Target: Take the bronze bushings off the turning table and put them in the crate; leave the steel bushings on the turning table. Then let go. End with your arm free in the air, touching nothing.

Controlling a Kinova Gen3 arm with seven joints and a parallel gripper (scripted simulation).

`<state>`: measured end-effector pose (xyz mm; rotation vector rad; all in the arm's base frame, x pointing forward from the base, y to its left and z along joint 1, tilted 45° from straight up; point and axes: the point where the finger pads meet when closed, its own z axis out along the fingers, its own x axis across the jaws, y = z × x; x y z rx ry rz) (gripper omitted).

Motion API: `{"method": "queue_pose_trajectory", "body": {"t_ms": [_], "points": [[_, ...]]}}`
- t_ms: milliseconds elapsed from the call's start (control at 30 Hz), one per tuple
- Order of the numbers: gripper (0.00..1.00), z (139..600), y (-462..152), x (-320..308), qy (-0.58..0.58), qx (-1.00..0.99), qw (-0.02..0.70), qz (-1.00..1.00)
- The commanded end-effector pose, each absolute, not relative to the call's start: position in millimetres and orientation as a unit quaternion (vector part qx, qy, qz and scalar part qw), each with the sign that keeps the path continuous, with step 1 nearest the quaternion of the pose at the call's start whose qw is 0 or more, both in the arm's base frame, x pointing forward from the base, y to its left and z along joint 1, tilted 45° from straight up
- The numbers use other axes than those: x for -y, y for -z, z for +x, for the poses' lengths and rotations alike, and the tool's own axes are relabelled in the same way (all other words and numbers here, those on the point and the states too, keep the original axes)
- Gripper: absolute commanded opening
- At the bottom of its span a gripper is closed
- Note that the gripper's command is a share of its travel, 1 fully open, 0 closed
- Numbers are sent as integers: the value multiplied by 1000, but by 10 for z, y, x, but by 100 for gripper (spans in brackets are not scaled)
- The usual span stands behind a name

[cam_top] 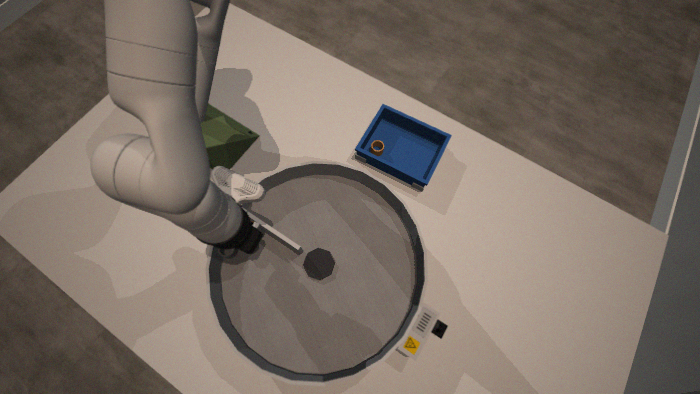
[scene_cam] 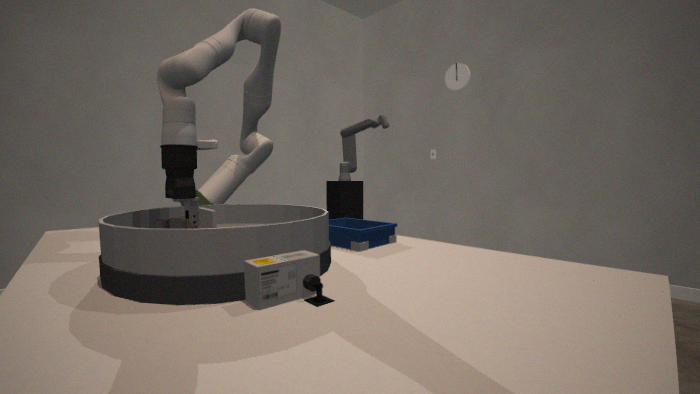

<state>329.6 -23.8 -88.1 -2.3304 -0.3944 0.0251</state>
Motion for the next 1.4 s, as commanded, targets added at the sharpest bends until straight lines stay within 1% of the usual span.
{"method": "queue_pose_trajectory", "body": {"t_ms": [0, 667, 700, 1367], "points": [[40, 3300, 879, 246, -9, 154, 379, -913], [40, 3294, 911, 215, -9, 154, 379, -913], [0, 3295, 911, 215, -9, 154, 379, -913], [0, 3300, 909, 213, -9, 154, 379, -913]]}}
